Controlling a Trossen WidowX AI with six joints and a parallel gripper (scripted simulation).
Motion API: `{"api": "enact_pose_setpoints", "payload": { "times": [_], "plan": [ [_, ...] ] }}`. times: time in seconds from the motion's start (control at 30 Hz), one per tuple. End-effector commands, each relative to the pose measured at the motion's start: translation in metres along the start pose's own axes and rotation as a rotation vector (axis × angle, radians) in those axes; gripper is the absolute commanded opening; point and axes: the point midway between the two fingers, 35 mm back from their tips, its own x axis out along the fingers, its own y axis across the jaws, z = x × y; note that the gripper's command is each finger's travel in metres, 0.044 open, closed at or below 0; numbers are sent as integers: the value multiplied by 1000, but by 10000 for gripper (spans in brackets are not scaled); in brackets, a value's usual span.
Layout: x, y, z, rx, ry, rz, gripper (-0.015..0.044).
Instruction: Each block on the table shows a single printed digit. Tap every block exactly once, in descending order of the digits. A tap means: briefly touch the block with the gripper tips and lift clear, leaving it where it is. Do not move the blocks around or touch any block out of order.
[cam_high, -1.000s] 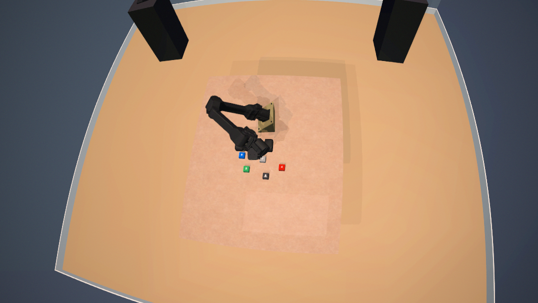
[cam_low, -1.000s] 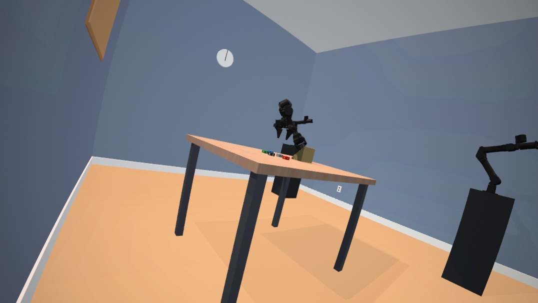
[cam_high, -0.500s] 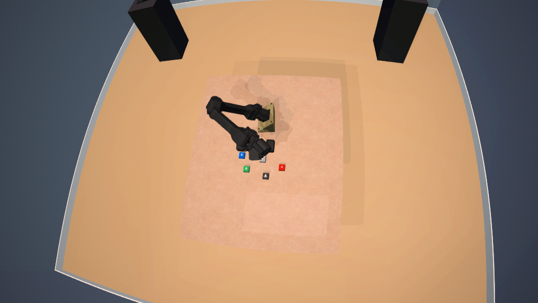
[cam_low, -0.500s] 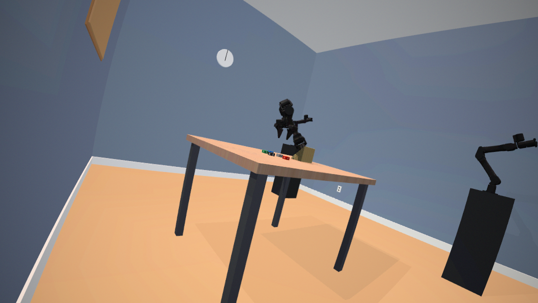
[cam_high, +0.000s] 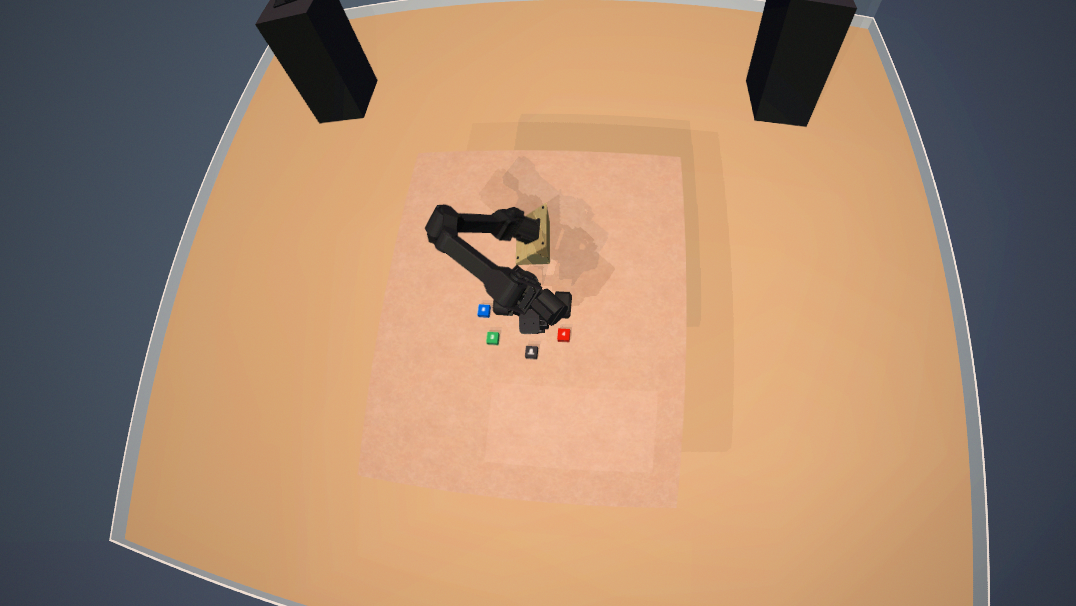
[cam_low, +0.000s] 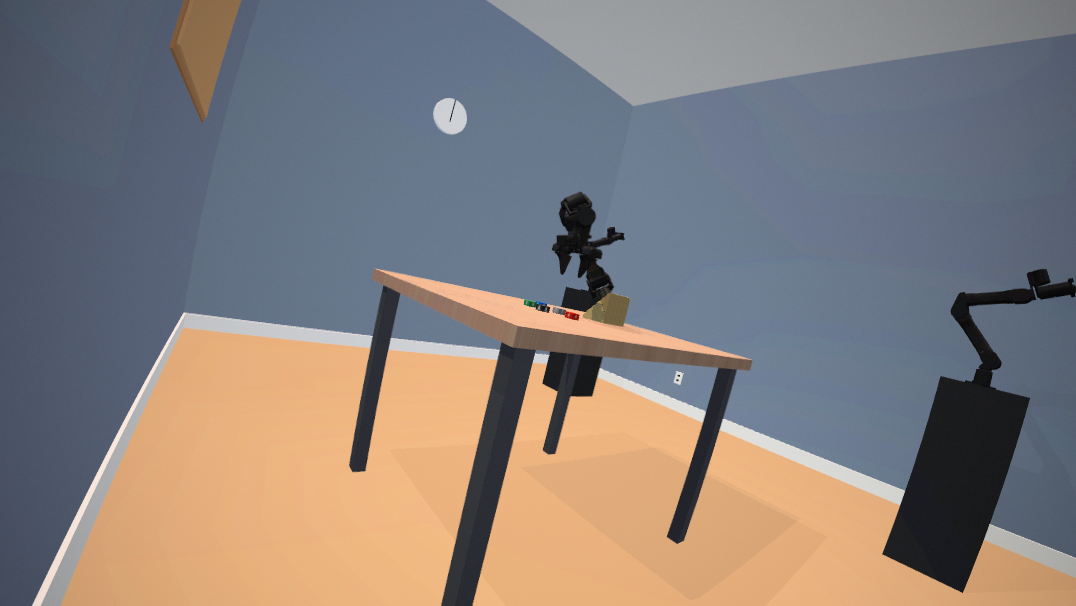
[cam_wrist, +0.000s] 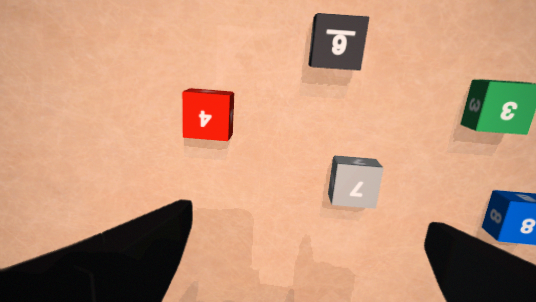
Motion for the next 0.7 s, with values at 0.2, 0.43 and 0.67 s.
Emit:
{"api": "enact_pose_setpoints", "payload": {
  "times": [0.2,0.43,0.67],
  "plan": [
    [6,64,18,4,5,3,400],
    [6,64,18,4,5,3,400],
    [6,64,18,4,5,3,400]
  ]
}}
